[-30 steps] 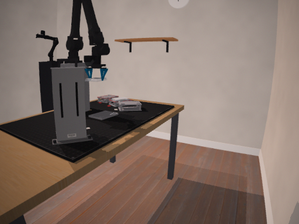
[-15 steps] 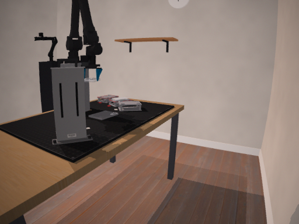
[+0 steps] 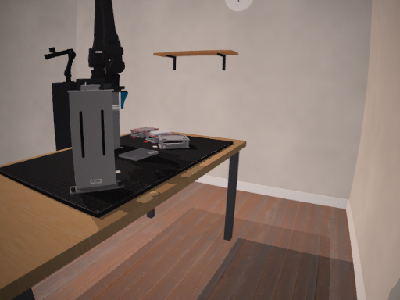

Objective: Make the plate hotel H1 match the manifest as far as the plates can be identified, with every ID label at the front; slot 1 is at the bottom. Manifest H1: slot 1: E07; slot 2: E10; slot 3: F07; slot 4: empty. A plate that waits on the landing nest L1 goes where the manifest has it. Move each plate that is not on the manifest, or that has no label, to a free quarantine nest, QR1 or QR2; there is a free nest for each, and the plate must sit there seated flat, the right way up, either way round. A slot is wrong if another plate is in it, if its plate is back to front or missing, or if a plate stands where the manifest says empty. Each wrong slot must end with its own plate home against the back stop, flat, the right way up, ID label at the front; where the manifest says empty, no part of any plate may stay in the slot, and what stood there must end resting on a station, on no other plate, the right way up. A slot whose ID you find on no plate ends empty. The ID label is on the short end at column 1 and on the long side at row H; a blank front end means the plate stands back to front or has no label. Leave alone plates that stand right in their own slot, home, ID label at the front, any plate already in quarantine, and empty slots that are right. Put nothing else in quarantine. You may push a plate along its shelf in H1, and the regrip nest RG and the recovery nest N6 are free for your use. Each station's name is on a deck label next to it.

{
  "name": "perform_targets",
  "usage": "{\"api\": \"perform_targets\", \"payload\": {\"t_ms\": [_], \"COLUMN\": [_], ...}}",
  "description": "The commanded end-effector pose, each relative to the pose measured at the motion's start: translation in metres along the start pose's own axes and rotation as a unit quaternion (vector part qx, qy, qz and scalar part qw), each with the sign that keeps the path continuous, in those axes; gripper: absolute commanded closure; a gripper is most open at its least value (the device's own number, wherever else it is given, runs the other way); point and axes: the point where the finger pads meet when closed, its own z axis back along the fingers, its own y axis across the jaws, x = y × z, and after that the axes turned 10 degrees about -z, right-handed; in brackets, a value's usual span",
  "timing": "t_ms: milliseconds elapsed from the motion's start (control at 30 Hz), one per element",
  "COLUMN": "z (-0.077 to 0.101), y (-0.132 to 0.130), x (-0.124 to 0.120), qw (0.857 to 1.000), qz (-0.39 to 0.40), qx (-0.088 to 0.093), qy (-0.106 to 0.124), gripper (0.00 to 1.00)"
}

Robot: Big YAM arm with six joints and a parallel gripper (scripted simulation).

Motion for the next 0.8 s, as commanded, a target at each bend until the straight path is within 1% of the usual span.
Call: {"api": "perform_targets", "payload": {"t_ms": [0, 100, 267, 333, 400, 467, 700, 767], "z": [0.003, 0.005, 0.004, 0.008, 0.008, 0.008, 0.004, 0.005], "y": [0.002, -0.004, -0.017, -0.021, -0.027, -0.027, -0.049, -0.054], "x": [0.022, 0.031, 0.042, 0.050, 0.053, 0.053, 0.064, 0.069], "qw": [0.999, 0.998, 0.997, 0.995, 0.993, 0.993, 0.980, 0.980], "qz": [0.044, 0.069, 0.072, 0.095, 0.119, 0.119, 0.199, 0.199], "qx": [0.007, 0.008, 0.006, 0.010, 0.009, 0.009, 0.005, 0.005], "qy": [-0.007, -0.011, -0.008, -0.017, -0.016, -0.016, -0.010, -0.012], "gripper": [0.14, 0.14, 0.14, 0.14, 0.14, 0.14, 0.14, 0.14]}}
